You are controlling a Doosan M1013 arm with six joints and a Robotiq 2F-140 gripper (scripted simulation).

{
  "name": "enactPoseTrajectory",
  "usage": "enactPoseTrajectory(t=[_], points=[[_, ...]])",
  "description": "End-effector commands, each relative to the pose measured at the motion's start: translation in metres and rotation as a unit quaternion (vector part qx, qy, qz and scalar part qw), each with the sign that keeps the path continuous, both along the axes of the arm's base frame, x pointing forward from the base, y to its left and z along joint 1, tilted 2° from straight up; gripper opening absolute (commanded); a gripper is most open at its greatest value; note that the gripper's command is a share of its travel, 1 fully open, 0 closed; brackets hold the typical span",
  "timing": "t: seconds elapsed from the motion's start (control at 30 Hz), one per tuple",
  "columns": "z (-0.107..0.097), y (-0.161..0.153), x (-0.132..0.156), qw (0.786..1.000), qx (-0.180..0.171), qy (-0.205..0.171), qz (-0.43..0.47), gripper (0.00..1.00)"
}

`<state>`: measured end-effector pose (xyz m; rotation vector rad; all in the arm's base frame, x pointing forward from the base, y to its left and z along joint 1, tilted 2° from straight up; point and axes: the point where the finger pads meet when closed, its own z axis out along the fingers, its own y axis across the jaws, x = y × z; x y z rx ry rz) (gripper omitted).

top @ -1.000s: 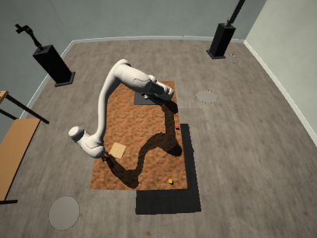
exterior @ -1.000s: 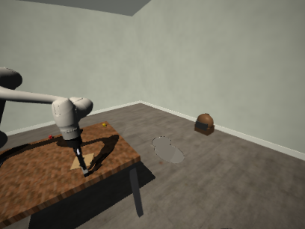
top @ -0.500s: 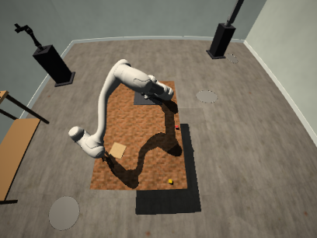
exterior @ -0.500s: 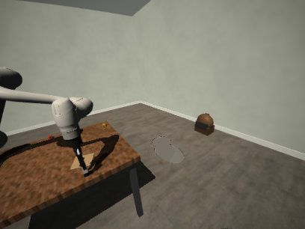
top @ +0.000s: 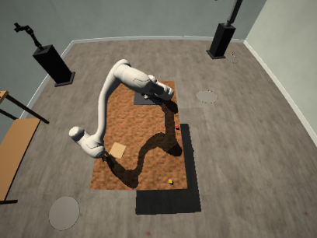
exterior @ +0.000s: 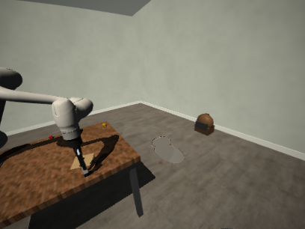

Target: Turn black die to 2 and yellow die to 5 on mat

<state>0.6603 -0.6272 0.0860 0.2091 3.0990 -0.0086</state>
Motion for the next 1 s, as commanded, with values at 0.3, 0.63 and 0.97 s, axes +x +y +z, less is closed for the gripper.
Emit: enactPoseTrajectory(t=[0.3, 0.63, 0.97], points=[[-0.017, 0.000, 0.001, 1.000, 0.000, 0.000, 0.000, 0.35], [-0.030, 0.000, 0.001, 1.000, 0.000, 0.000, 0.000, 0.35], [-0.032, 0.000, 0.001, 1.000, 0.000, 0.000, 0.000, 0.35]])
